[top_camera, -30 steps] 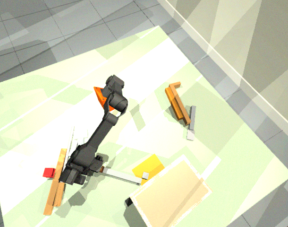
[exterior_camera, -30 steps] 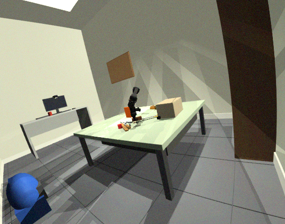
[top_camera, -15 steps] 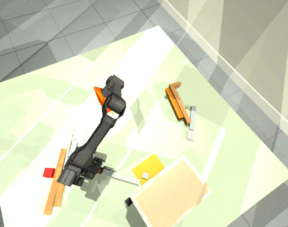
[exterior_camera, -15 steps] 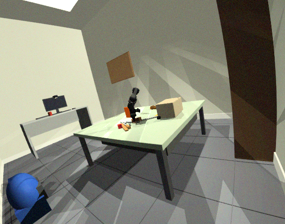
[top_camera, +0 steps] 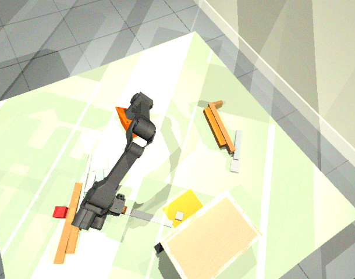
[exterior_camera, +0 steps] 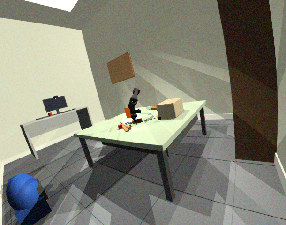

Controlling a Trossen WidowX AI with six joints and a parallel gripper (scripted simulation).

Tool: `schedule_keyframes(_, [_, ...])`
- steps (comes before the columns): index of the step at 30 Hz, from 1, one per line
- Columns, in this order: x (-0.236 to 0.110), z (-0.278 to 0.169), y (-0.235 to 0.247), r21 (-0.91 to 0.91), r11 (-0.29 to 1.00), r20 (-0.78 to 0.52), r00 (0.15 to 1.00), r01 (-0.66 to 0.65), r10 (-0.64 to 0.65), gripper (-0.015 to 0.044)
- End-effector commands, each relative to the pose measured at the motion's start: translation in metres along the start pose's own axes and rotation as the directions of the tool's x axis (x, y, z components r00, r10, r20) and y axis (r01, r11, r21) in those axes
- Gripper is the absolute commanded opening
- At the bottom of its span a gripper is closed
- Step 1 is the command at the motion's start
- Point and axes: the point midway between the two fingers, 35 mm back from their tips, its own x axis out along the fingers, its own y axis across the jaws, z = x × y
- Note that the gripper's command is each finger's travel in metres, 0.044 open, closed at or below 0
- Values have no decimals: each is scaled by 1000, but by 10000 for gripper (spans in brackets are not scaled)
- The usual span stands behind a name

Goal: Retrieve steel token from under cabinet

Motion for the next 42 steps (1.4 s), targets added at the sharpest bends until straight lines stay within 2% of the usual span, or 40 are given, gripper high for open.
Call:
schedule_keyframes(1, [0, 0, 0, 0, 1000, 1, 1000, 1, -1, 226])
schedule_keyframes(3, [0, 0, 0, 0, 1000, 10, 1000, 8, -8, 270])
schedule_keyframes(21, [9, -2, 2, 2, 1000, 18, 1000, 15, -15, 270])
schedule_keyframes(25, [6, -1, -1, -6, 1000, 15, 1000, 19, -19, 165])
schedule_keyframes(34, [6, -1, -1, -6, 1000, 15, 1000, 19, -19, 105])
schedule_keyframes(38, [6, -1, -1, -6, 1000, 15, 1000, 19, -19, 0])
schedule_keyframes(42, [6, 1, -1, -5, 1000, 16, 1000, 18, -18, 0])
